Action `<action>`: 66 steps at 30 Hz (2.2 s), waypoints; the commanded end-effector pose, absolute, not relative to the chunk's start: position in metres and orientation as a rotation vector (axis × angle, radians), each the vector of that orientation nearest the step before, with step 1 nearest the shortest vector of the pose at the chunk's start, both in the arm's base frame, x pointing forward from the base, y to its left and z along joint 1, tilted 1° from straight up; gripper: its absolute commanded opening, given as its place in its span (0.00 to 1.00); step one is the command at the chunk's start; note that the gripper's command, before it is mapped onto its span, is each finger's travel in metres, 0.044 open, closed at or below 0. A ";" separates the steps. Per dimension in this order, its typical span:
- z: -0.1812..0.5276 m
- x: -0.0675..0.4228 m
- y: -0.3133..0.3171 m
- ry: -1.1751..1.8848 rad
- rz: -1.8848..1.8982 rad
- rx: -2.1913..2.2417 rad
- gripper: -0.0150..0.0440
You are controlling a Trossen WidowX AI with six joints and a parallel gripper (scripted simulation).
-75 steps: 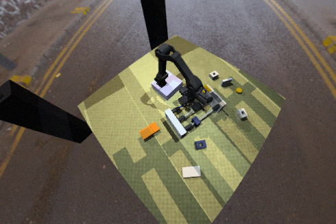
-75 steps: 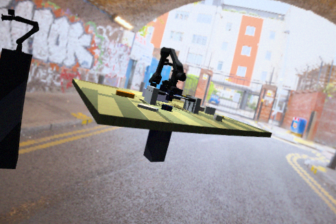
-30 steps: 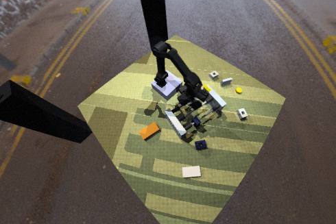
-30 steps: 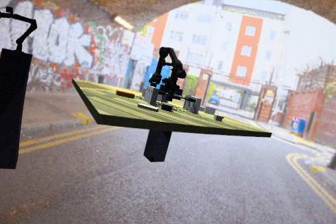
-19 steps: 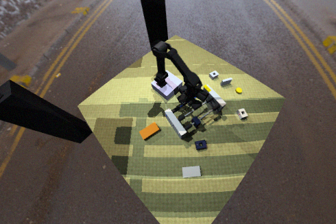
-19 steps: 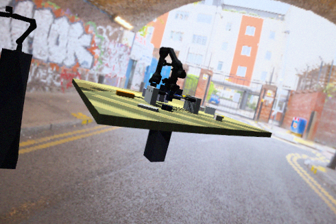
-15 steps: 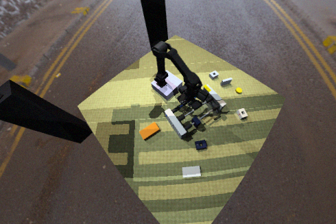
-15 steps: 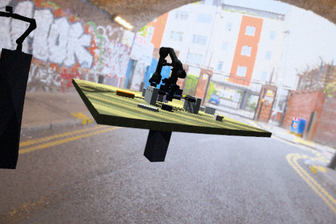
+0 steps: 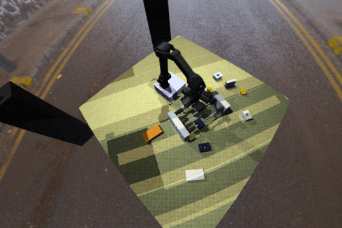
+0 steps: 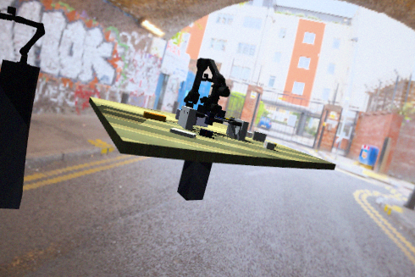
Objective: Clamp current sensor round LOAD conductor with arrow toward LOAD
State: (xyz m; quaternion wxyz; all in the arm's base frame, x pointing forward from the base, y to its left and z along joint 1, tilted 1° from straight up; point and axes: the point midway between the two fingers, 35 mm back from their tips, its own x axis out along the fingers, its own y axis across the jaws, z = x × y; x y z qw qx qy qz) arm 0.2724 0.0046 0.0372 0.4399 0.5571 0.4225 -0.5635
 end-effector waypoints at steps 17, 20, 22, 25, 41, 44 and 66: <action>0.037 0.273 0.004 1.050 -1.401 1.385 0.25; 0.037 0.273 0.004 1.050 -1.401 1.385 0.25; 0.037 0.273 0.004 1.050 -1.401 1.385 0.25; 0.037 0.273 0.004 1.050 -1.401 1.385 0.25; 0.037 0.273 0.004 1.050 -1.401 1.385 0.25; 0.037 0.273 0.004 1.050 -1.401 1.385 0.25; 0.041 0.273 0.007 1.066 -1.411 1.379 1.00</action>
